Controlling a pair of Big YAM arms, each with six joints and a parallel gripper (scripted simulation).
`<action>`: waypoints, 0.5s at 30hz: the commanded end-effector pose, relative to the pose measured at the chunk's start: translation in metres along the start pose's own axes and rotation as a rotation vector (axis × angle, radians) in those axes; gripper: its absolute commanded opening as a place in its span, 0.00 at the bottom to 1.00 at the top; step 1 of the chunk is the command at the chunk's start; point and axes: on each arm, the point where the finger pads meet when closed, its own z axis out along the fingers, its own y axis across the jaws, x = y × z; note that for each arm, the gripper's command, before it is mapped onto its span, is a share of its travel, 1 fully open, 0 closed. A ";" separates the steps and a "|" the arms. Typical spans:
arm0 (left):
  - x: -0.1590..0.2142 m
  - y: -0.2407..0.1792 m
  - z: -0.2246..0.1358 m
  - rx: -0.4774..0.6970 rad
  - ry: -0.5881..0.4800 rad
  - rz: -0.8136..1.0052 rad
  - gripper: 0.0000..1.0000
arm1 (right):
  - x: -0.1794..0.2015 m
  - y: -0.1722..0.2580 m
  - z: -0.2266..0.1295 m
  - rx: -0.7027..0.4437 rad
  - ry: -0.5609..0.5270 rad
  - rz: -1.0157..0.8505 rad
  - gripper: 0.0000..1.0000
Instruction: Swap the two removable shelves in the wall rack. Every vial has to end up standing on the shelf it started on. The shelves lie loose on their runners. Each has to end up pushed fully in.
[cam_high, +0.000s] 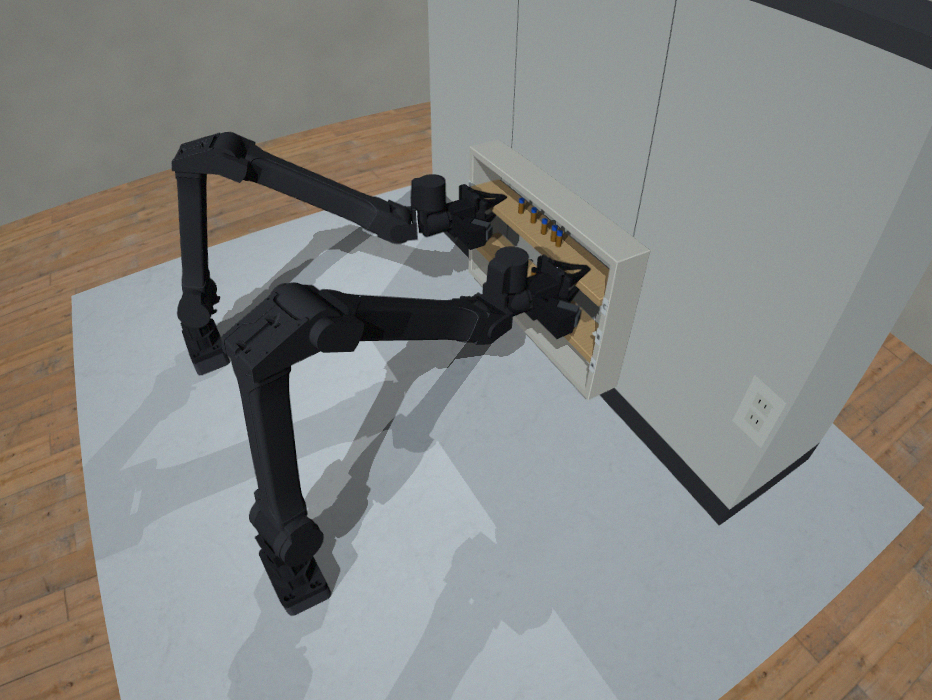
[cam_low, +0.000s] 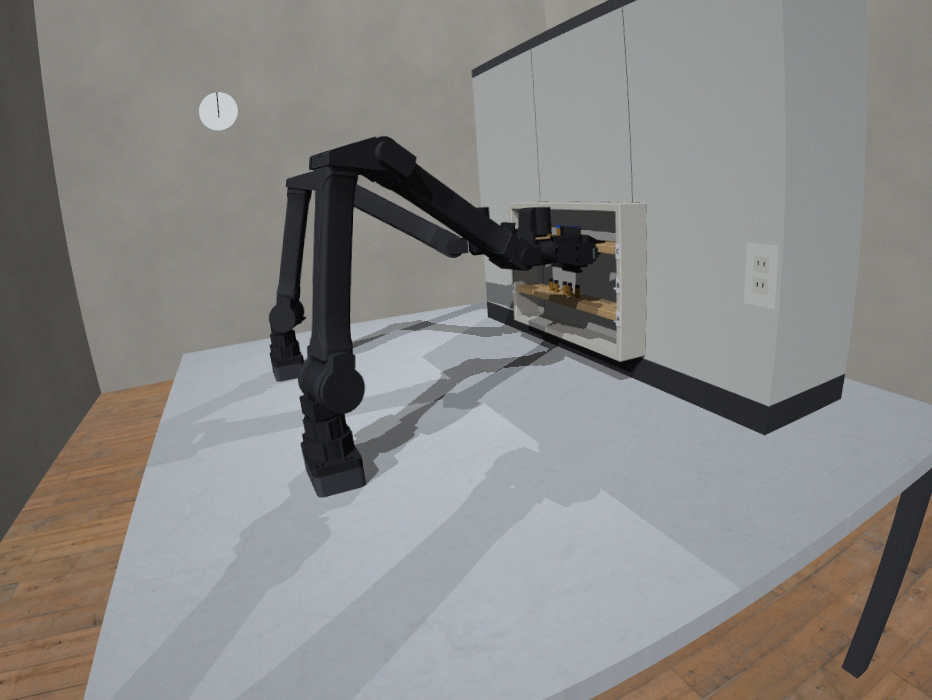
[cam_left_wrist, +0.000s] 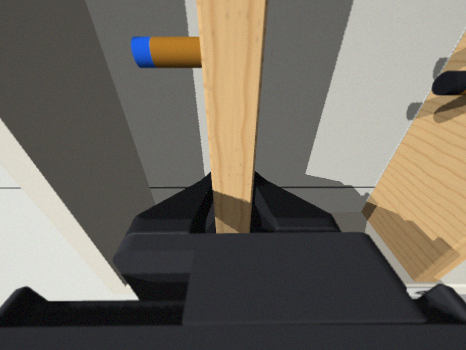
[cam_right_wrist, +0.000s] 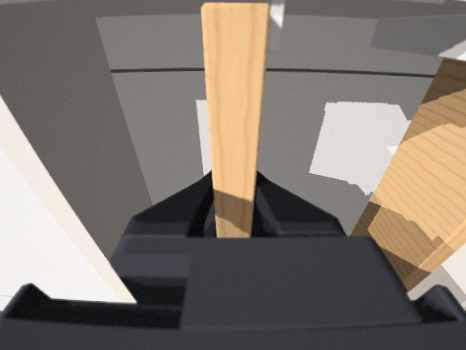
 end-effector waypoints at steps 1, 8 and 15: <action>-0.004 0.054 0.023 -0.088 0.000 -0.036 0.12 | -0.003 0.056 0.025 -0.092 -0.009 0.019 0.12; -0.004 0.054 0.027 -0.088 0.000 -0.037 0.12 | -0.003 0.055 0.028 -0.093 -0.009 0.019 0.12; -0.002 0.026 0.011 -0.046 -0.002 -0.019 0.12 | 0.002 0.021 0.011 -0.040 0.000 0.010 0.12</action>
